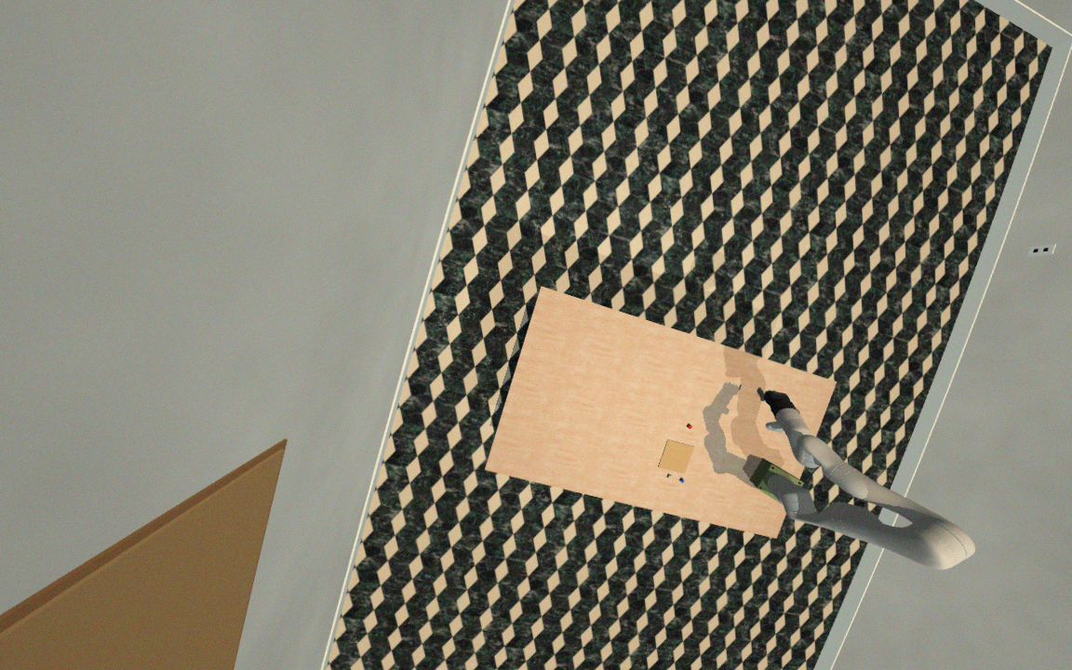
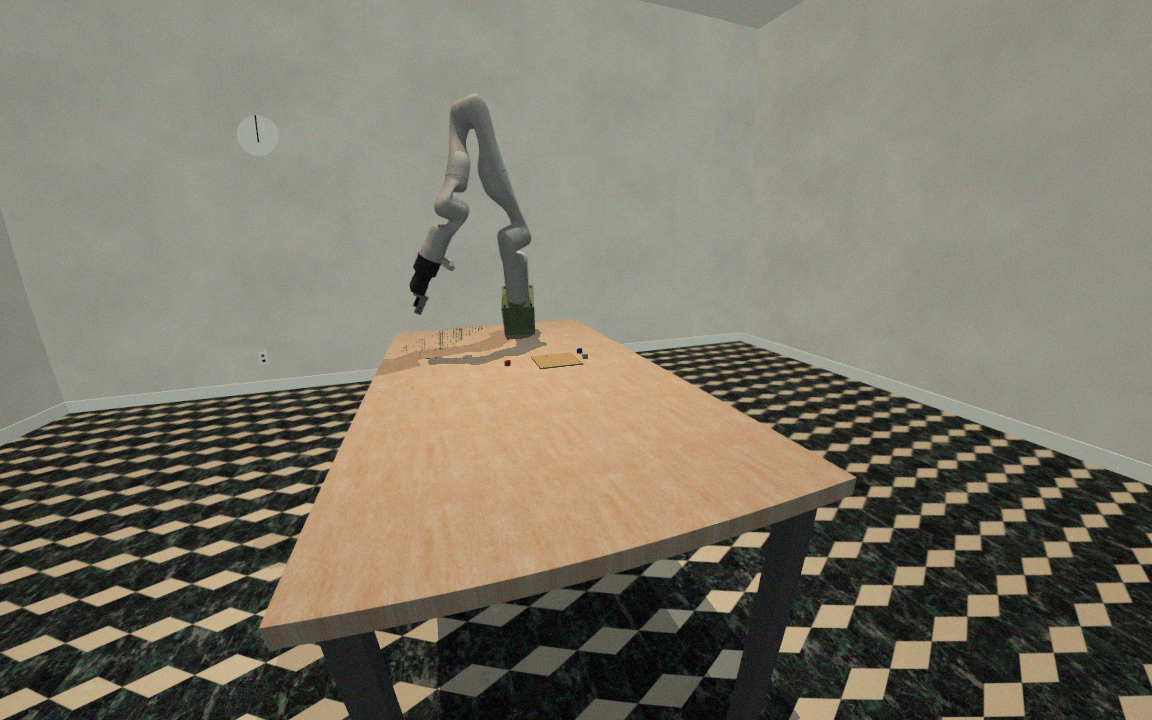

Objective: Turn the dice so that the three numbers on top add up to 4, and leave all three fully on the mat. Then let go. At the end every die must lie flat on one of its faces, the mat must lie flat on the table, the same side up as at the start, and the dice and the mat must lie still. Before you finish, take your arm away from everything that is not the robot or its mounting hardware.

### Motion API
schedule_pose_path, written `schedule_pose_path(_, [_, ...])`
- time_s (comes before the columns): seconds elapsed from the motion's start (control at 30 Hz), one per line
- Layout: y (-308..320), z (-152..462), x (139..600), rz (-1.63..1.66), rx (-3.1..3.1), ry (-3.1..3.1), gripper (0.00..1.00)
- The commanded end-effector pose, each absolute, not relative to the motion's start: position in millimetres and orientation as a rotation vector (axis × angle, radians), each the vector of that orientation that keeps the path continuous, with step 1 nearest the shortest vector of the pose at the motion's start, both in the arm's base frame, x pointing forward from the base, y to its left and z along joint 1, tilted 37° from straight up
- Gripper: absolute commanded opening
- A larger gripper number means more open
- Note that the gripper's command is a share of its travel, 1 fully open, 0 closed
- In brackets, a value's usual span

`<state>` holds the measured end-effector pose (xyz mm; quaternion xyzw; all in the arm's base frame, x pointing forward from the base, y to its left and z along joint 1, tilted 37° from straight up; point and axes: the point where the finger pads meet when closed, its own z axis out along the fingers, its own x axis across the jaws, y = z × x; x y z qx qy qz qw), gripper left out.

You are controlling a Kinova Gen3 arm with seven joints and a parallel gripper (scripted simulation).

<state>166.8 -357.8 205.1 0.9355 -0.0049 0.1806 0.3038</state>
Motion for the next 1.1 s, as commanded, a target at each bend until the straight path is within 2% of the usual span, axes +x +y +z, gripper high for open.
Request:
schedule_pose_path(0.0, [-344.1,203.1,199.3,0.49,2.485,0.123,1.0])
schedule_pose_path(0.27, [-302.4,202.0,252.0,0.528,2.475,0.408,1.0])
schedule_pose_path(0.77, [-233.4,197.5,308.5,0.571,2.421,0.791,1.0])
schedule_pose_path(1.07, [-200.3,194.8,327.1,0.587,2.382,0.953,1.0])
